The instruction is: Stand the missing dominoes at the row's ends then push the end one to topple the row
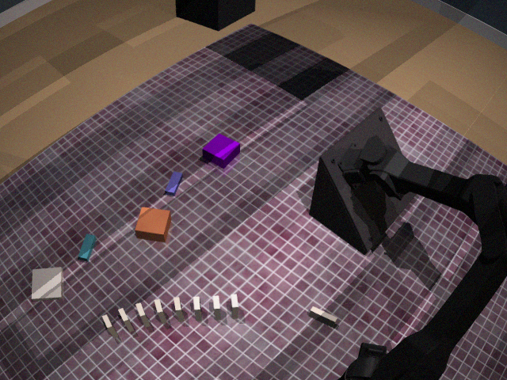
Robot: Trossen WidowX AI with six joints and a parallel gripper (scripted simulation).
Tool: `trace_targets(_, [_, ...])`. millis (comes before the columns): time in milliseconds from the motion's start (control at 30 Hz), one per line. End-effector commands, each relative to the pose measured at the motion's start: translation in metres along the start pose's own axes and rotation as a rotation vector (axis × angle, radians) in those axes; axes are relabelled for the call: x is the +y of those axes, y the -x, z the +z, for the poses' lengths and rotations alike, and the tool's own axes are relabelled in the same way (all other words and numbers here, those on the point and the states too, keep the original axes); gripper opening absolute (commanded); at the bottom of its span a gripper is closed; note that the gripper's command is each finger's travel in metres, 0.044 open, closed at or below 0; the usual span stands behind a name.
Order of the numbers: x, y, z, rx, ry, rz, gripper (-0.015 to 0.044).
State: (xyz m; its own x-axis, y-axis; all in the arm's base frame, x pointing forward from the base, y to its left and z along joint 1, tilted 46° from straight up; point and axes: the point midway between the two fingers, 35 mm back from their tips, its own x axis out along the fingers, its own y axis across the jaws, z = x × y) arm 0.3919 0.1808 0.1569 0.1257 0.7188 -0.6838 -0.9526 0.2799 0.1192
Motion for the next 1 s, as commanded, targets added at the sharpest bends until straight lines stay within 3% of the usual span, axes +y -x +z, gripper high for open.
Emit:
trace_targets(0, [-0.001, 0.000, -0.001, 0.004, -0.005, -0.004, 0.0107])
trace_targets(233, [-0.001, 0.002, -0.001, 0.005, -0.005, -0.004, 0.0107])
trace_targets(433, [-0.007, 0.090, 0.000, 0.013, -0.001, -0.002, 0.0107])
trace_targets(600, [0.000, 0.132, 0.000, 0.007, -0.001, 0.000, 0.0107])
trace_targets(867, [0.000, 0.133, 0.000, 0.007, -0.001, 0.000, 0.0107])
trace_targets(967, [-0.009, 0.134, -0.026, 0.018, -0.203, -0.008, 0.0107])
